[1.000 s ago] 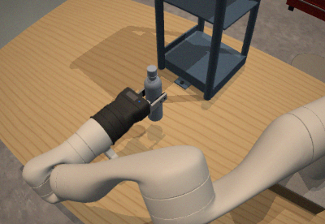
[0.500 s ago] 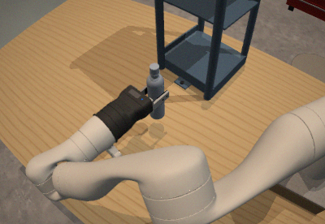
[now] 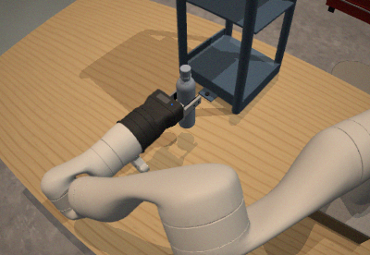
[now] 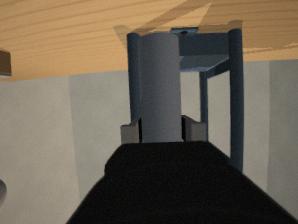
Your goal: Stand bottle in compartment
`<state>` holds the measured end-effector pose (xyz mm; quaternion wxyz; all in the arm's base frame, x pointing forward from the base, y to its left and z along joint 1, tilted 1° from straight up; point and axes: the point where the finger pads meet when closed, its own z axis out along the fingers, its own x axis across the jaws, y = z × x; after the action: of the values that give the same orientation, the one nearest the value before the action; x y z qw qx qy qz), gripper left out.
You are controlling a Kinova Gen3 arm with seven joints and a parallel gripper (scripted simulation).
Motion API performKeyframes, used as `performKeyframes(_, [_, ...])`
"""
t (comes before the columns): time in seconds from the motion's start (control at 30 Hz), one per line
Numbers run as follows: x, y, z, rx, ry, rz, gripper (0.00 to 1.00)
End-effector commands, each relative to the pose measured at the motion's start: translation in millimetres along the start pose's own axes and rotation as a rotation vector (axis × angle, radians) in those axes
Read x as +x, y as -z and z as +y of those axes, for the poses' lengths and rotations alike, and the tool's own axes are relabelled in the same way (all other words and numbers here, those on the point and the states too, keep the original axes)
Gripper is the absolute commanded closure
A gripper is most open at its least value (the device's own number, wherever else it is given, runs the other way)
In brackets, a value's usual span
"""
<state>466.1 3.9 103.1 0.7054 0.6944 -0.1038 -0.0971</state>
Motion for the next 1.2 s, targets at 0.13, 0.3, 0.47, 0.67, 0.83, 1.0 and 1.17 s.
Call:
performKeyframes(0.13, [-2.0,-13.7,4.1,0.0,-0.001,-0.005,1.0])
performKeyframes(0.3, [-2.1,-29.6,4.1,0.0,-0.001,-0.005,1.0])
performKeyframes(0.47, [-2.2,-44.4,4.1,0.0,-0.001,-0.005,1.0])
performKeyframes(0.67, [-2.3,-56.0,4.1,0.0,-0.001,-0.005,1.0])
performKeyframes(0.83, [-2.3,-62.3,4.1,0.0,-0.001,-0.005,1.0])
performKeyframes(1.0, [-2.3,-66.3,4.1,0.0,-0.001,-0.005,1.0])
performKeyframes(1.17, [-2.3,-67.2,4.1,0.0,-0.001,-0.005,1.0])
